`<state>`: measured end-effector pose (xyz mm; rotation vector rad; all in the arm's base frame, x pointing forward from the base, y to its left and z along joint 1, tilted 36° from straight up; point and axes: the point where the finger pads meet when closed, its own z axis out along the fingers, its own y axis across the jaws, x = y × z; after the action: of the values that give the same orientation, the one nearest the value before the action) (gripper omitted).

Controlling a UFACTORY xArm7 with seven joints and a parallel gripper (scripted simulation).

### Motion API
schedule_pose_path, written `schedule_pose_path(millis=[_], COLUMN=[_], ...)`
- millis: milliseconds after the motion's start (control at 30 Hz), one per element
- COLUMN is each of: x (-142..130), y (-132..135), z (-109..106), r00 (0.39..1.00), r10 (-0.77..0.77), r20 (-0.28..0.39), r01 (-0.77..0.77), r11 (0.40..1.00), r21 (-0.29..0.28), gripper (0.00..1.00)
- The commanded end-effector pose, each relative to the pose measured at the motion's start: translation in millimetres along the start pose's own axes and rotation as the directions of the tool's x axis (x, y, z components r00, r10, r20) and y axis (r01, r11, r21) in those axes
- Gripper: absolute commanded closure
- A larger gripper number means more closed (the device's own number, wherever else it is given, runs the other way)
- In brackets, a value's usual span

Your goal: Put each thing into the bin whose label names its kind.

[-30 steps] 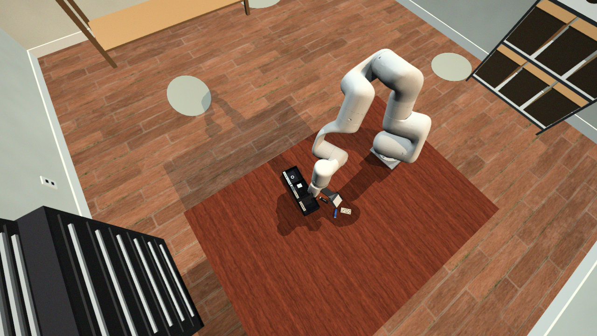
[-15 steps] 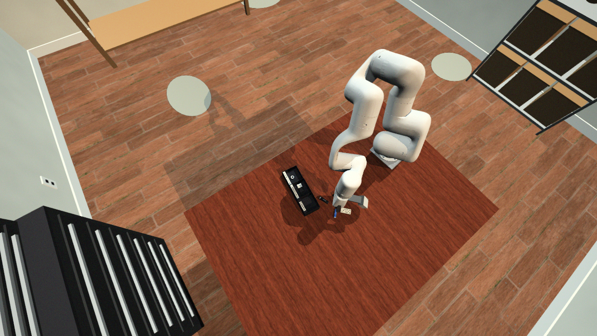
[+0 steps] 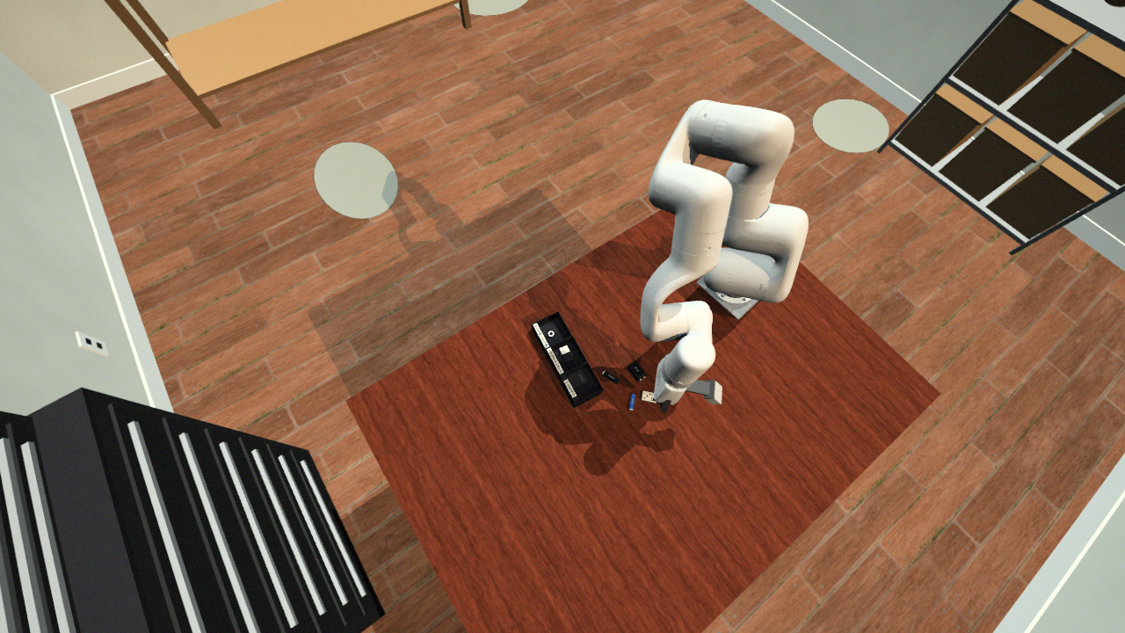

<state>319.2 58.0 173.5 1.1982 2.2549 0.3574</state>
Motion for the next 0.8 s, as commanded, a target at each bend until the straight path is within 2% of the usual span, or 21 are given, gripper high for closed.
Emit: schedule_pose_path(millis=[0, 767], x=[-2.0, -6.7], y=[0.3, -1.6], z=[-0.4, -0.4], r00=[1.000, 1.000], r10=[0.000, 0.000], r20=[0.002, 0.002], r01=[0.000, 0.000], r11=[1.000, 1.000], r21=[-0.001, -0.001], gripper=[0.59, 0.59])
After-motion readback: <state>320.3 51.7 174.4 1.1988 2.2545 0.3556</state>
